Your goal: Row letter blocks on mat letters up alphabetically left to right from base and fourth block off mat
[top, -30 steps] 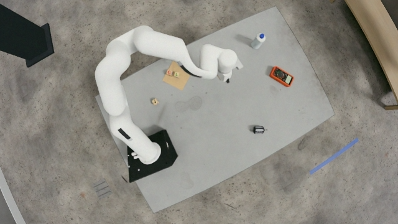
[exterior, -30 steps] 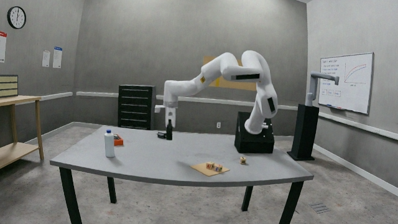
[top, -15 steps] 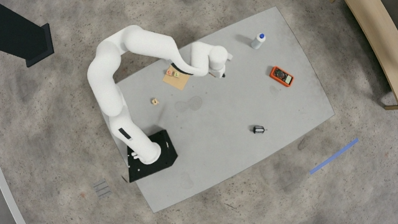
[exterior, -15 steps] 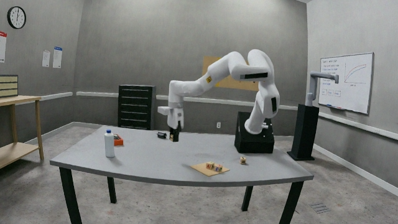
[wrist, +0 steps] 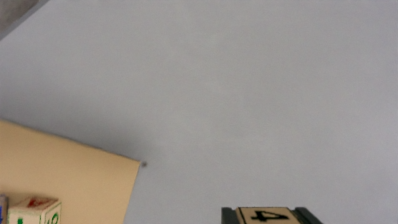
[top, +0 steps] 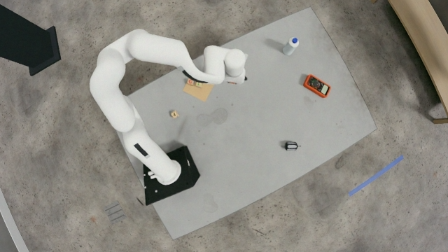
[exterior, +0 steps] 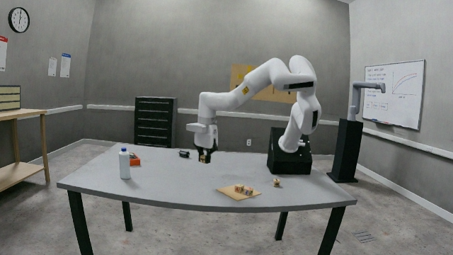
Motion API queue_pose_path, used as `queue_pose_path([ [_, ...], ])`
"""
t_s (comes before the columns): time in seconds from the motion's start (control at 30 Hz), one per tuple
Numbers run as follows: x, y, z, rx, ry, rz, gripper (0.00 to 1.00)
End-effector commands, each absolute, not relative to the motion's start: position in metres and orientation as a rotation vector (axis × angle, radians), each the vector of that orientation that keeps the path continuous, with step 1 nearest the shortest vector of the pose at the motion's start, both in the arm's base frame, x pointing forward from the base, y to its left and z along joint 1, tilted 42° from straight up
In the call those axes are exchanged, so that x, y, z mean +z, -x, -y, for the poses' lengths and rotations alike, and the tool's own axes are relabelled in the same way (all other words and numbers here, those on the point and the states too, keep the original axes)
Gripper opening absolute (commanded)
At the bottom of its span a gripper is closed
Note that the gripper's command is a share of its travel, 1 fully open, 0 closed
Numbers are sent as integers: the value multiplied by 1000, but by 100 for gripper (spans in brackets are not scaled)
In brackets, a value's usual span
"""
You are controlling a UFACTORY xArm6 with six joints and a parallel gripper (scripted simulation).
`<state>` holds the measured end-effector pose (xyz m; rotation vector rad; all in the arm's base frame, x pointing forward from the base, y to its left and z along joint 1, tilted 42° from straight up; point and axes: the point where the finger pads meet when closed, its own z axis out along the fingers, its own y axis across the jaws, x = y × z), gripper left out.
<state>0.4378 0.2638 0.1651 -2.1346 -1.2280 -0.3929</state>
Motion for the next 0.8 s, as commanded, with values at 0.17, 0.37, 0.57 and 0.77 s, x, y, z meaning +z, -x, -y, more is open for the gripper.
queue_pose_path([
  [0.17, 176, -417, -271, -524, 1971, 1518, 28],
  [0.37, 180, -404, -275, -592, 1855, 1688, 28],
  [0.57, 185, -389, -279, -660, 1721, 1858, 28],
  [0.77, 188, -376, -282, -720, 1590, 2003, 28],
])
